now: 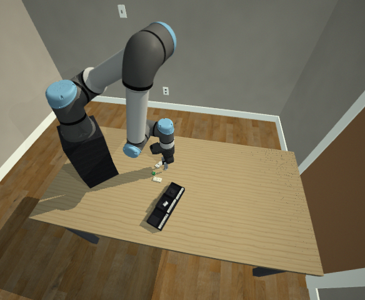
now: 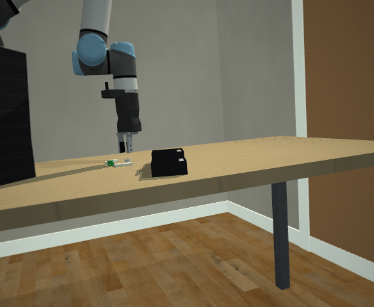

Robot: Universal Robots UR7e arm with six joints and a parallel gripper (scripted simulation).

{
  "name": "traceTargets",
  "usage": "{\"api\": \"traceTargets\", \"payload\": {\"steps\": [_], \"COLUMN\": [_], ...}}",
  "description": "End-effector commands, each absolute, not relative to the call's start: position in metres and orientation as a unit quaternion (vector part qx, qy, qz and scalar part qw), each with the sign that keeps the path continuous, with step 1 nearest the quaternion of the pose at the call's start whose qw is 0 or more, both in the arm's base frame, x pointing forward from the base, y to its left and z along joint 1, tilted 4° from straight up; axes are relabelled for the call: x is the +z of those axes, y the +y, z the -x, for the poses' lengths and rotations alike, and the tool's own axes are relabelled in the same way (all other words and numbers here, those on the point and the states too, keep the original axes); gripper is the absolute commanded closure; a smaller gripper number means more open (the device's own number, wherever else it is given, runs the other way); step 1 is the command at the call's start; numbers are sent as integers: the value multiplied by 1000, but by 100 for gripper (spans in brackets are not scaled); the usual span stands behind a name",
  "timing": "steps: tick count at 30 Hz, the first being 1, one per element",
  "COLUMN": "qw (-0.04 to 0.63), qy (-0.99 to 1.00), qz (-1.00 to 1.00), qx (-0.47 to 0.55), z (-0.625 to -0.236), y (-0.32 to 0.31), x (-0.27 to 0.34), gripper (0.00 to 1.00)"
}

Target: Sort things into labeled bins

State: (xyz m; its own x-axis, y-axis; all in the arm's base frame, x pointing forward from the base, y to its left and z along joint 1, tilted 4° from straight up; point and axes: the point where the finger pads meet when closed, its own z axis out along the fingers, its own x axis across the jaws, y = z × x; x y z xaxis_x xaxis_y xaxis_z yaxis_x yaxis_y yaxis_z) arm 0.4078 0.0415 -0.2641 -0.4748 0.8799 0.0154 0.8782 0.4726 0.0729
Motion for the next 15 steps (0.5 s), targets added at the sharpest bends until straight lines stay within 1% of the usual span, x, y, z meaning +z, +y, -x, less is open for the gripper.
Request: {"api": "traceTargets", "payload": {"steps": [1,15], "qw": [16,16], "qy": [858,858], "qz": [-512,-512], "qx": [36,36], "z": [-414,-414], "y": [41,42], "x": [-280,-290], "gripper": [36,36]}}
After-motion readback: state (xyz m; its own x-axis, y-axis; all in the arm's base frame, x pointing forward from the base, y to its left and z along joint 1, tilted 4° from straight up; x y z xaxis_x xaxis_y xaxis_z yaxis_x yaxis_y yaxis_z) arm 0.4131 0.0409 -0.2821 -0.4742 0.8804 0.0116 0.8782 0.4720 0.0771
